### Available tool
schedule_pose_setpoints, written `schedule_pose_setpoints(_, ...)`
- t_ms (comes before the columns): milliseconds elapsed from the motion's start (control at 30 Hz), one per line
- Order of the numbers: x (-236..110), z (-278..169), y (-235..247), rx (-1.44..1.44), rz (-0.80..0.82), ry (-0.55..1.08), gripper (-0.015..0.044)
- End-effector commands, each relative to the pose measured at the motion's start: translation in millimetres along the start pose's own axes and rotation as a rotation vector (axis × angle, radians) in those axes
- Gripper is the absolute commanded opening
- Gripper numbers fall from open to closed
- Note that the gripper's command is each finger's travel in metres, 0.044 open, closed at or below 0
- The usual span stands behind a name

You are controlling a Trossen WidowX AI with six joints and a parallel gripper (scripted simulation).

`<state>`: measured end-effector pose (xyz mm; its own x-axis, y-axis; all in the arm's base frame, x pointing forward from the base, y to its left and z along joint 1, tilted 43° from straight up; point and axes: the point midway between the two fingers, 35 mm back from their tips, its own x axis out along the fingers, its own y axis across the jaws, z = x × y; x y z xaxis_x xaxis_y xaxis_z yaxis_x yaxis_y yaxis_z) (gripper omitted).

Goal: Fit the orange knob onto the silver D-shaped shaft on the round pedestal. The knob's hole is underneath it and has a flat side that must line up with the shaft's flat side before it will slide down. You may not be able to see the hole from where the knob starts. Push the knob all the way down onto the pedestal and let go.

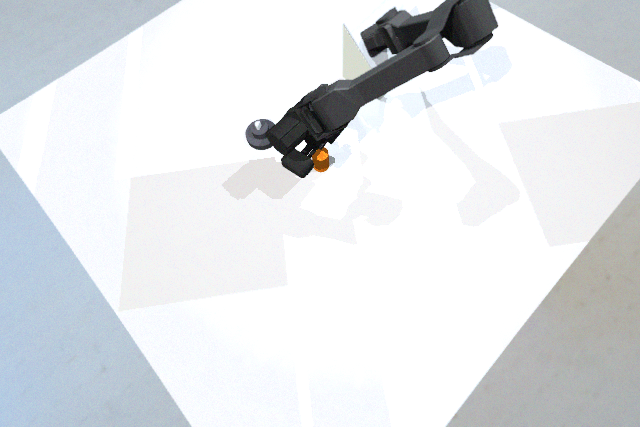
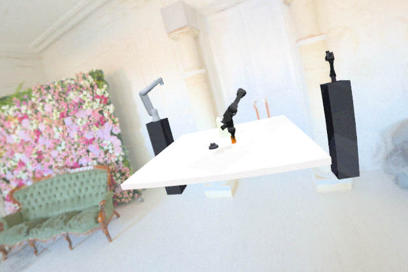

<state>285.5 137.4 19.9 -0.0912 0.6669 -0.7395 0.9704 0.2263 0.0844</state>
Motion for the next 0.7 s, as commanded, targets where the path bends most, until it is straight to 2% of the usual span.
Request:
schedule_pose_setpoints(0, 7, 1, -3, 0.010, -0.006, 0.002, 0.0440)
schedule_pose_setpoints(667, 39, 0, -5, 0.014, -0.005, 0.007, 0.0440)
